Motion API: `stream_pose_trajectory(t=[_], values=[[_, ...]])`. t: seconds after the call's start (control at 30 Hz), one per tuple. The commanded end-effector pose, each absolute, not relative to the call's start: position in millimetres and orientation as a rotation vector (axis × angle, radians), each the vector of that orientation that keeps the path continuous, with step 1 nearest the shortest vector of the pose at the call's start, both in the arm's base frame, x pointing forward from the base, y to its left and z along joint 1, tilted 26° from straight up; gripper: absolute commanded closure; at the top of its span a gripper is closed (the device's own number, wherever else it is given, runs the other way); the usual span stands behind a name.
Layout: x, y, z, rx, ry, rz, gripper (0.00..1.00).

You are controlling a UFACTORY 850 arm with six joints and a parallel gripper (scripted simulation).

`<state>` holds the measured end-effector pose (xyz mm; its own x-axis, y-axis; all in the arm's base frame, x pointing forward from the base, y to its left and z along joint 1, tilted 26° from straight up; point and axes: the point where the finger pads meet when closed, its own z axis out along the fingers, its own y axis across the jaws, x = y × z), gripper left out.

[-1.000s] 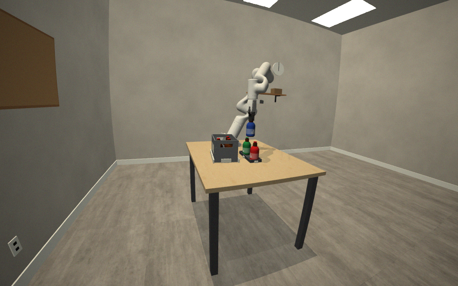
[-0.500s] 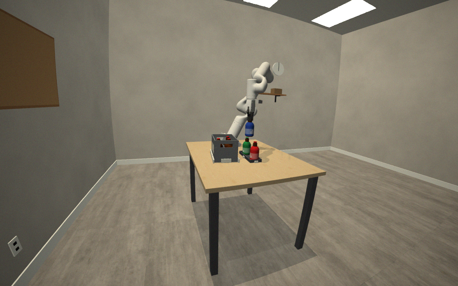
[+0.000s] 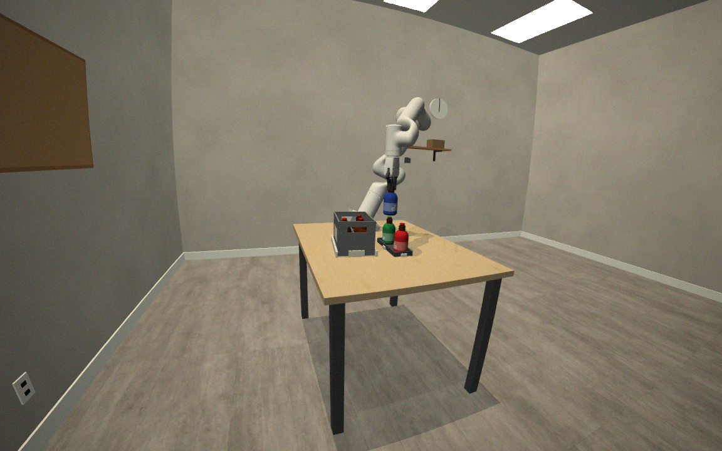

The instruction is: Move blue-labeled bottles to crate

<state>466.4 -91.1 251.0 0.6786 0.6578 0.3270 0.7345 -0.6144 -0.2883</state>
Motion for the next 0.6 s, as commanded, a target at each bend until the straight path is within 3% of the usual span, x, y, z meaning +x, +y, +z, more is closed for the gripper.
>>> stream_pose_trajectory(t=[0.0,0.57], values=[[464.3,-96.8,249.3,-2.495,-1.088,-0.267,1.00],[452.6,-118.1,238.9,-2.495,-1.088,-0.267,1.00]])
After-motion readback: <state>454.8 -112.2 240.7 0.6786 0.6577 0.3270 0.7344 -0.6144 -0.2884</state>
